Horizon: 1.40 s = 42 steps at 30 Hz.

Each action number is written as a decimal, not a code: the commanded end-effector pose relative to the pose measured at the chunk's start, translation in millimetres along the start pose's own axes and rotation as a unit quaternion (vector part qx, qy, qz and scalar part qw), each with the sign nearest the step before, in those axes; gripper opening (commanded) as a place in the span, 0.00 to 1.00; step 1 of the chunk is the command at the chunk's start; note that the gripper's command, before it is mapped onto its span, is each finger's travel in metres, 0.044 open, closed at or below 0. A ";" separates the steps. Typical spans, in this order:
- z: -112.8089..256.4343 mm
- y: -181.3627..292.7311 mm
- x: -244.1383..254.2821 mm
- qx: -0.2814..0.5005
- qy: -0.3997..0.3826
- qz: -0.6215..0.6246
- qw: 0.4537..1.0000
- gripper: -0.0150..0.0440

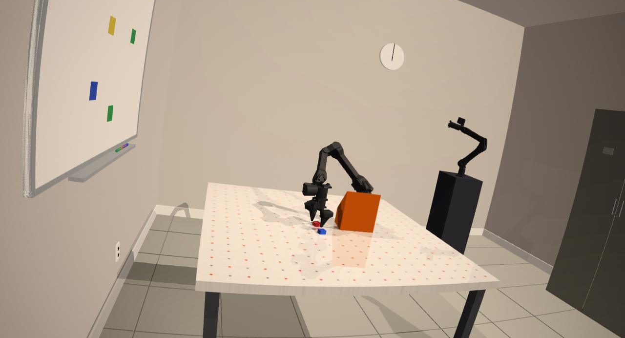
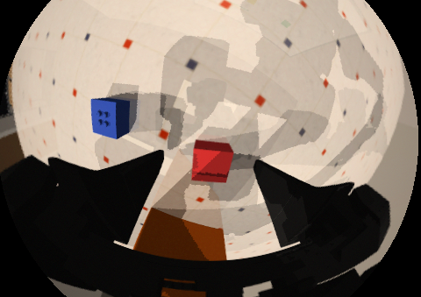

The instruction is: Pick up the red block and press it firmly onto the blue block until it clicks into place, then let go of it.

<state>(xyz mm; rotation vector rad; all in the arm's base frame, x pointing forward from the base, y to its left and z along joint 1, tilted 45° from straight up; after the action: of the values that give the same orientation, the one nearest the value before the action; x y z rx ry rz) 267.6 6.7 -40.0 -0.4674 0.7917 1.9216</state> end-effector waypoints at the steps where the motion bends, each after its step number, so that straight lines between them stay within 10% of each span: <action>1: -2.0 0.8 0.7 0.000 0.003 0.005 1.000 0.96; 12: -2.0 0.8 0.7 0.000 0.003 0.005 1.000 0.47; 24: 0.7 0.4 0.7 0.000 0.003 0.005 1.000 0.25; 42: 79.4 0.0 2.0 -0.004 -0.003 0.006 1.000 0.25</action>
<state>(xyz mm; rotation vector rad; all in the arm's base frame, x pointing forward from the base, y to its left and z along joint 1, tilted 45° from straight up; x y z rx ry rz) 266.7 53.4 5.0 -0.4568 0.8011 1.9409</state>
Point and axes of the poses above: the point midway between the two fingers, 35 mm back from their tips, its own z axis back along the fingers, its own x axis across the jaws, y = z × x, the point moved 8 cm from there along z, back along the fingers, and after that the axes turned 6 degrees about z, right-handed, at the moved point
